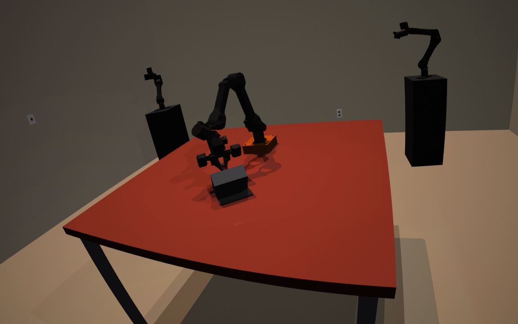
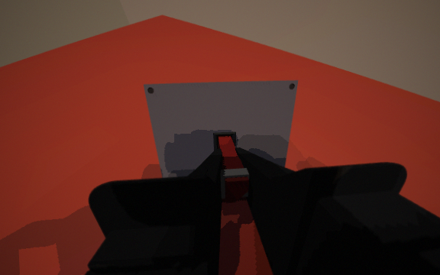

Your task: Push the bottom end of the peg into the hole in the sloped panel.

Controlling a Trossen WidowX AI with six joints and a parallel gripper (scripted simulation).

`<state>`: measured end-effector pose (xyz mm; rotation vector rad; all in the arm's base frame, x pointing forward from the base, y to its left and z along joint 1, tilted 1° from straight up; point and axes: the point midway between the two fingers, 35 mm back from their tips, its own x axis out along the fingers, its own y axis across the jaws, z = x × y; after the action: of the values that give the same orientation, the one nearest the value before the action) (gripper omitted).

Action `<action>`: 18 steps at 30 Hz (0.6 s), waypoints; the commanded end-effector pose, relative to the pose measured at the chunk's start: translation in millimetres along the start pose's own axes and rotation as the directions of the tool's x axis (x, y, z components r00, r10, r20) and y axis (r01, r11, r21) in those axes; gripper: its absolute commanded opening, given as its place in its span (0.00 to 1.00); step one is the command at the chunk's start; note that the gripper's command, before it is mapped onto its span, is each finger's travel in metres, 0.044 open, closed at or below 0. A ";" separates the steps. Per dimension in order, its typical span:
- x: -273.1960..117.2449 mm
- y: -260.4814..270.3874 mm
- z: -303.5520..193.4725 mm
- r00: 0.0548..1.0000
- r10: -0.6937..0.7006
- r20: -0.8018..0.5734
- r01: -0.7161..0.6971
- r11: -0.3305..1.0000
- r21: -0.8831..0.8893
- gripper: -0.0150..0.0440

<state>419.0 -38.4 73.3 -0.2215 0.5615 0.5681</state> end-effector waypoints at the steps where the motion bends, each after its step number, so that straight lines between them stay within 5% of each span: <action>1: 3.9 -0.2 -0.7 1.000 -0.001 -0.002 0.001 1.000 0.004 0.25; 18: 9.1 0.3 -0.2 1.000 0.002 0.000 -0.002 1.000 0.000 0.25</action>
<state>425.1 -34.1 67.7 -0.2201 0.5629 0.5698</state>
